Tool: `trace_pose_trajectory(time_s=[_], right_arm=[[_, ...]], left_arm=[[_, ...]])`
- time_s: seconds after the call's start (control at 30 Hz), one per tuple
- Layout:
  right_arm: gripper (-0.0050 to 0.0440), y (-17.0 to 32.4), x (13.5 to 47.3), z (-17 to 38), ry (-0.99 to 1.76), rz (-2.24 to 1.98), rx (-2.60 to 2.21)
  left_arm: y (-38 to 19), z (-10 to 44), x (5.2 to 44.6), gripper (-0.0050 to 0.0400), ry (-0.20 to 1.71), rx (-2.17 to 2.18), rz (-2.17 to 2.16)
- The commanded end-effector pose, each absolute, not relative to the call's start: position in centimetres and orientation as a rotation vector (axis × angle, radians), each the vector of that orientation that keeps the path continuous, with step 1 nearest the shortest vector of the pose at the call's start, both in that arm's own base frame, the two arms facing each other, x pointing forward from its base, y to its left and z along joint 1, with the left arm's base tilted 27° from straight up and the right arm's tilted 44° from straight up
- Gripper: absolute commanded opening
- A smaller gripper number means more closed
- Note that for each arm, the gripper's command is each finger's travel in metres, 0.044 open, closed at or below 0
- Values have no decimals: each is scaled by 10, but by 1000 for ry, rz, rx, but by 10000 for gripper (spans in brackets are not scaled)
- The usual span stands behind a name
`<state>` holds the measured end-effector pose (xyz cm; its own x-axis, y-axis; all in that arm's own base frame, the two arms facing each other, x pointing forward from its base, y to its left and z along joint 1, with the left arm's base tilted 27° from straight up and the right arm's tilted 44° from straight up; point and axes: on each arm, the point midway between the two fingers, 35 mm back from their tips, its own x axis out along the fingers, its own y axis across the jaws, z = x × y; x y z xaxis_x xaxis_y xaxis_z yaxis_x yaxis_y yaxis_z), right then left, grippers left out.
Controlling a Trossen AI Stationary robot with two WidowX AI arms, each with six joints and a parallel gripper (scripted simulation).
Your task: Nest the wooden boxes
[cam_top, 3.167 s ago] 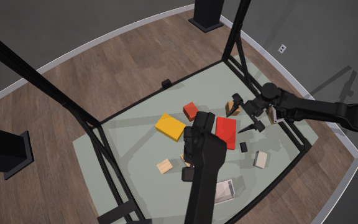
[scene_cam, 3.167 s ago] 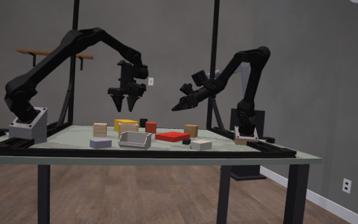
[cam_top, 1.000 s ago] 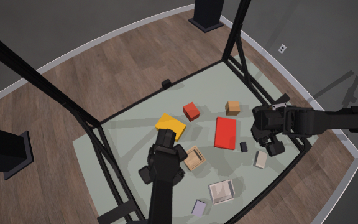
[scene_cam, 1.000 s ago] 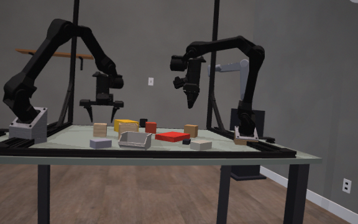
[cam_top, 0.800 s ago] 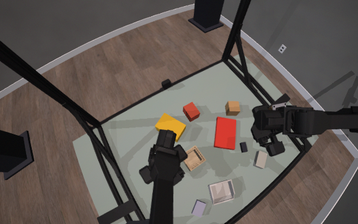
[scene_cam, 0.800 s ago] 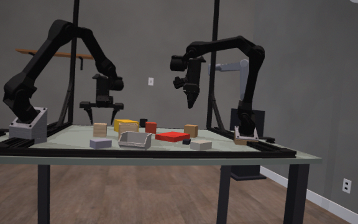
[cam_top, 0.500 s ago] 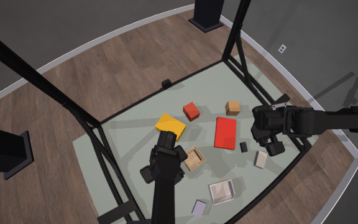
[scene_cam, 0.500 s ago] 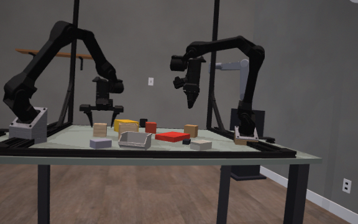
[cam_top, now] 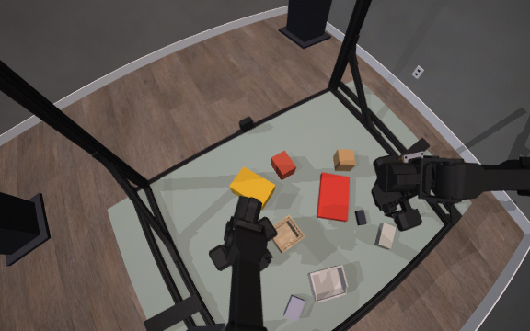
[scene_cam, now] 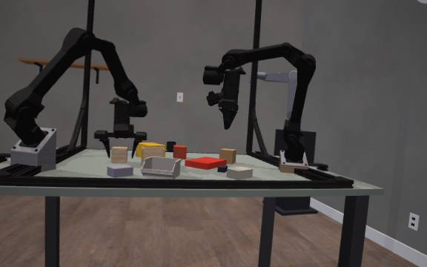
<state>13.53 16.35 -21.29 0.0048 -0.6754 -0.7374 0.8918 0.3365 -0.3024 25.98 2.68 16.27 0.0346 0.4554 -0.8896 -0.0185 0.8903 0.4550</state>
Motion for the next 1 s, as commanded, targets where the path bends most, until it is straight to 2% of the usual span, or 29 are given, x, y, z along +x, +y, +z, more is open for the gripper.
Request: trace_pose_trajectory(time_s=[0.0, 0.17, 0.23, 0.97], right_arm=[[400, 154, 132, -218, 946, -1262, 261], [400, 153, 132, -218, 945, -1262, 262], [352, 153, 132, -218, 945, -1262, 262], [225, 153, 132, -218, 945, -1262, 262]], left_arm=[[27, 162, 260, 400, 1504, 359, 378], [27, 162, 260, 400, 1504, 359, 378], [27, 162, 260, 400, 1504, 359, 378], [27, 162, 260, 400, 1504, 359, 378]])
